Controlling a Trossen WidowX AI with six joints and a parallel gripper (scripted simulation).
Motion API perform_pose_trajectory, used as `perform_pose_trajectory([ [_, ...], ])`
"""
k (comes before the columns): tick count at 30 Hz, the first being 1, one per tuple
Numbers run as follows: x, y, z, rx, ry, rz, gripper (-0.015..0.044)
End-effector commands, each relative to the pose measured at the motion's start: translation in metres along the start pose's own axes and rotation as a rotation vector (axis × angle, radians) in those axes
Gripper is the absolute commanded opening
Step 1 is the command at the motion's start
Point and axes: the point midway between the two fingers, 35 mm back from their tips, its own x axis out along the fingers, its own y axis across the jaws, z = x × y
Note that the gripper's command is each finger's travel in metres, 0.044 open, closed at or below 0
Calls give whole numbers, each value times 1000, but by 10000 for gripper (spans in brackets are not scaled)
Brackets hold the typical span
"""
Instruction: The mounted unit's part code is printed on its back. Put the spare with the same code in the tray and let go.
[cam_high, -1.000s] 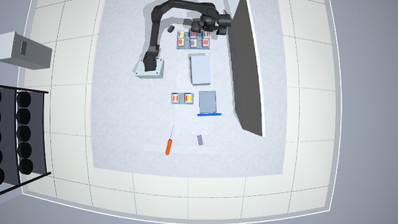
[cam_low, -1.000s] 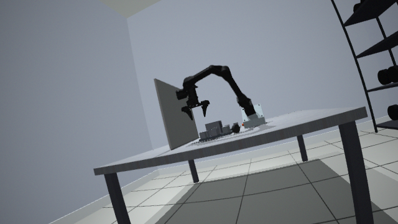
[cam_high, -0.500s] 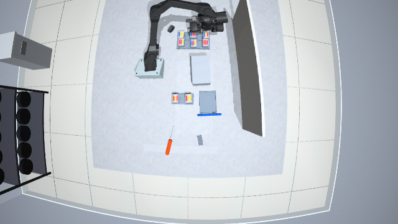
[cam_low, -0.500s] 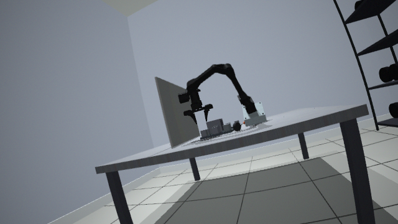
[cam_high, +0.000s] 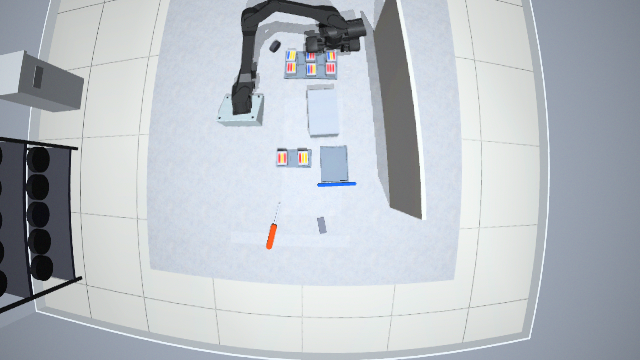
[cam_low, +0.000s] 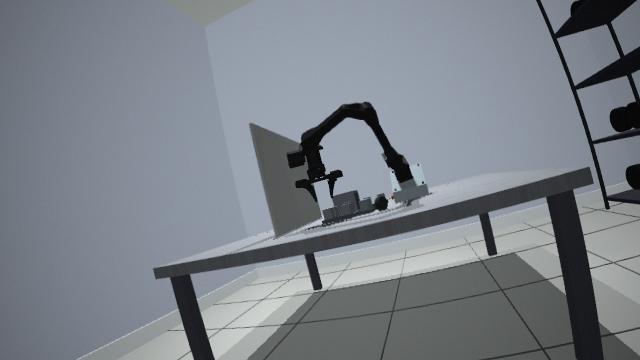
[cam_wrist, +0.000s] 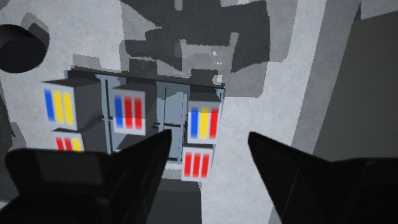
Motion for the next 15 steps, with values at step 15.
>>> perform_pose_trajectory([
  [15,31,0,-3,7,7,5,300],
])
